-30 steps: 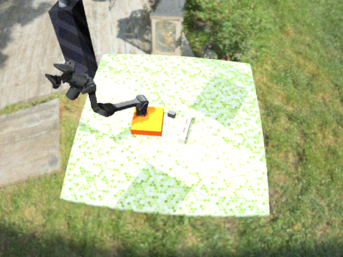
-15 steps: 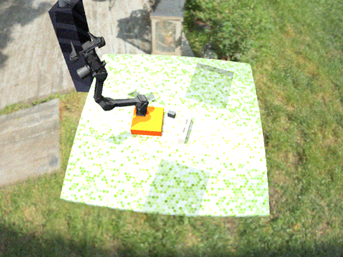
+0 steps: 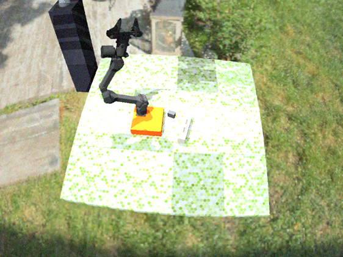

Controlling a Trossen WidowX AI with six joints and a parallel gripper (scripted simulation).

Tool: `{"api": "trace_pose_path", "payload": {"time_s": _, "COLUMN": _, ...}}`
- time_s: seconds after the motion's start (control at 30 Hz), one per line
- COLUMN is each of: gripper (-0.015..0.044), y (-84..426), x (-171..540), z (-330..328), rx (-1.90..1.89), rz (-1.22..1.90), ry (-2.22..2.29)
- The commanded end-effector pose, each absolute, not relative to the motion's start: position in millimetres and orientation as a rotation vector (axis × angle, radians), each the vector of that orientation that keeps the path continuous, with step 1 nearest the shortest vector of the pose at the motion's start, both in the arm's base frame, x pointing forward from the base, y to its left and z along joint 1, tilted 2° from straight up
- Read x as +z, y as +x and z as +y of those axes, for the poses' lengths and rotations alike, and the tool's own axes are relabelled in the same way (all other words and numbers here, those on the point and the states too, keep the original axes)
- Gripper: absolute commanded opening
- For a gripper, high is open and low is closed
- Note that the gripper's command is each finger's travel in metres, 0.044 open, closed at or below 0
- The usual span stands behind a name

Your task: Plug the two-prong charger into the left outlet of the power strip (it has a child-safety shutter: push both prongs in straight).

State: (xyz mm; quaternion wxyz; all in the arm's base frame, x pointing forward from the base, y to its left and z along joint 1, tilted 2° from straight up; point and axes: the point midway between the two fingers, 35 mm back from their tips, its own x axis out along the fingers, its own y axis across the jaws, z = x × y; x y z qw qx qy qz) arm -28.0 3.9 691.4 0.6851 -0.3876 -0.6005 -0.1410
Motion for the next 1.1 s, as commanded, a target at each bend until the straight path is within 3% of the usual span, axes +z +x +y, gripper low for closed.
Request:
{"api": "trace_pose_path", "payload": {"time_s": 0.0, "gripper": 0.0440, "y": 35.5, "x": 673.3, "z": 37.8, "rx": -0.130, "rz": -1.191, "ry": -0.868}}
{"api": "trace_pose_path", "payload": {"time_s": 0.6, "gripper": 0.0440, "y": 229.8, "x": 527.9, "z": 109.7, "rx": 0.341, "rz": -0.471, "ry": -0.699}}
{"api": "trace_pose_path", "payload": {"time_s": 1.07, "gripper": 0.0440, "y": 309.9, "x": 365.3, "z": 110.2, "rx": 0.437, "rz": 0.173, "ry": -0.443}}
